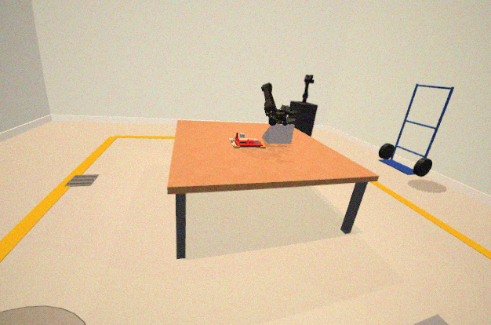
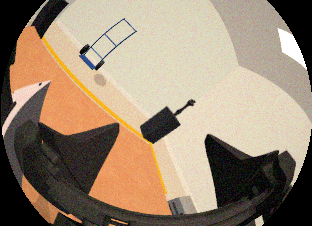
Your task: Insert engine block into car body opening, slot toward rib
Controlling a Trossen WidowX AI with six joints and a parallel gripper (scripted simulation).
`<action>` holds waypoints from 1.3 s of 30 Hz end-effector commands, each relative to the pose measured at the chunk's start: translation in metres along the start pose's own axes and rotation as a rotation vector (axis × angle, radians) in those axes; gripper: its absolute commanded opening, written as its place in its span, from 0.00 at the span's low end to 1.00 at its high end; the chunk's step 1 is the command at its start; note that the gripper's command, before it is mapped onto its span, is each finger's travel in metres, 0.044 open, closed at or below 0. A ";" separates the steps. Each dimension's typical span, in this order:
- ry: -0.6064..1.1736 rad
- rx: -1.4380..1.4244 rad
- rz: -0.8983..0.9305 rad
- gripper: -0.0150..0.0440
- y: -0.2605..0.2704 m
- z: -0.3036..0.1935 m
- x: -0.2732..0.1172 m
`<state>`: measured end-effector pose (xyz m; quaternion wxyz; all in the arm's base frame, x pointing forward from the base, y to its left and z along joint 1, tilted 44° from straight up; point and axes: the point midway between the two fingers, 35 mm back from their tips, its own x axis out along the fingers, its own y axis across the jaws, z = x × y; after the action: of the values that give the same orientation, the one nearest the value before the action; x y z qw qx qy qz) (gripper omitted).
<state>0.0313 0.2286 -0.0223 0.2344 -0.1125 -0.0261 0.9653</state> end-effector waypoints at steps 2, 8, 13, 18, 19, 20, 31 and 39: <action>0.077 0.025 0.037 1.00 0.001 -0.006 -0.015; 0.178 0.072 0.074 1.00 0.005 -0.014 -0.034; 0.270 0.118 0.097 1.00 0.008 -0.021 -0.052; 0.368 0.169 0.112 1.00 0.012 -0.027 -0.072; 0.388 0.180 0.114 1.00 0.013 -0.029 -0.076; 0.409 0.192 0.116 1.00 0.014 -0.030 -0.080; 0.643 0.332 0.114 1.00 0.027 -0.041 -0.130; 0.820 0.456 0.089 1.00 0.041 -0.044 -0.170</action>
<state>0.1578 0.1247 -0.0376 0.1957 -0.4068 0.2613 0.8532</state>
